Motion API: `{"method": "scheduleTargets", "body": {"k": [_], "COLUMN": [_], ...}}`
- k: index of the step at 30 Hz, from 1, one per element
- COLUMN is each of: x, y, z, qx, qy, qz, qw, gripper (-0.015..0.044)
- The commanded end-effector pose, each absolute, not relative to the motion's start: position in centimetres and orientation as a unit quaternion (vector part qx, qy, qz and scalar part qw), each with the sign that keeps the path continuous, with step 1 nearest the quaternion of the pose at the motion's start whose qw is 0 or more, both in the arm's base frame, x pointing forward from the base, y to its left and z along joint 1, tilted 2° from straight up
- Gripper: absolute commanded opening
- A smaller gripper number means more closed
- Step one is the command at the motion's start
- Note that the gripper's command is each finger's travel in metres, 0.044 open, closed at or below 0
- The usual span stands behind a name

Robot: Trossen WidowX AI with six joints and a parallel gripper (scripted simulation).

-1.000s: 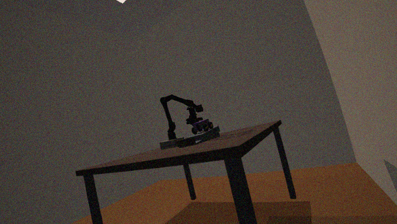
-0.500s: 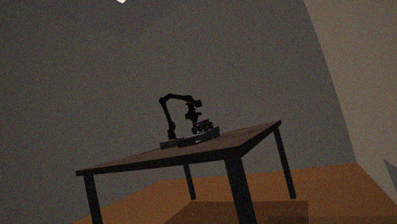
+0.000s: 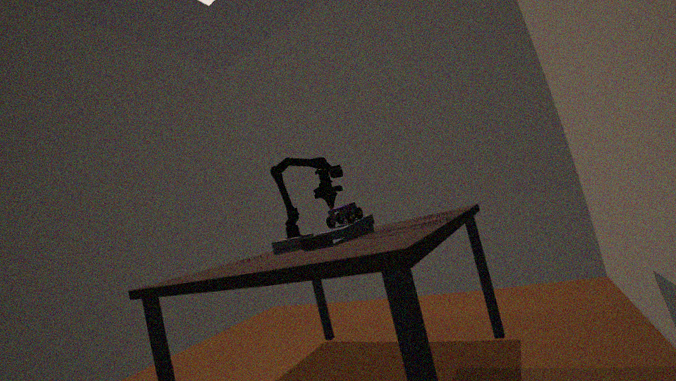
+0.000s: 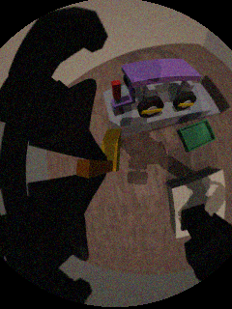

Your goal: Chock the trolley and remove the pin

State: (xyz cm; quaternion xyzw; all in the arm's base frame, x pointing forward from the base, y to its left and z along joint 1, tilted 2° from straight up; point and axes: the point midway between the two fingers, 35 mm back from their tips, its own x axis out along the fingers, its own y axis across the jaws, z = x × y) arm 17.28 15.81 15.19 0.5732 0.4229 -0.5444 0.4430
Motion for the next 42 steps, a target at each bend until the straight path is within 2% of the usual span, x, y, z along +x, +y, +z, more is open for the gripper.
{"method": "scheduleTargets", "body": {"k": [1,22,29,42], "x": [17.22,17.22,17.22,17.22], "y": [15.84,15.84,15.85,15.84], "z": [15.29,15.29,15.29,15.30], "qx": [0.553,0.354,0.319,0.168], "qy": [0.447,0.603,0.621,0.672], "qz": [-0.526,-0.335,-0.301,-0.157], "qw": [0.466,0.631,0.650,0.704], "gripper": [0.0000,0.0000,0.0000,0.0000]}}
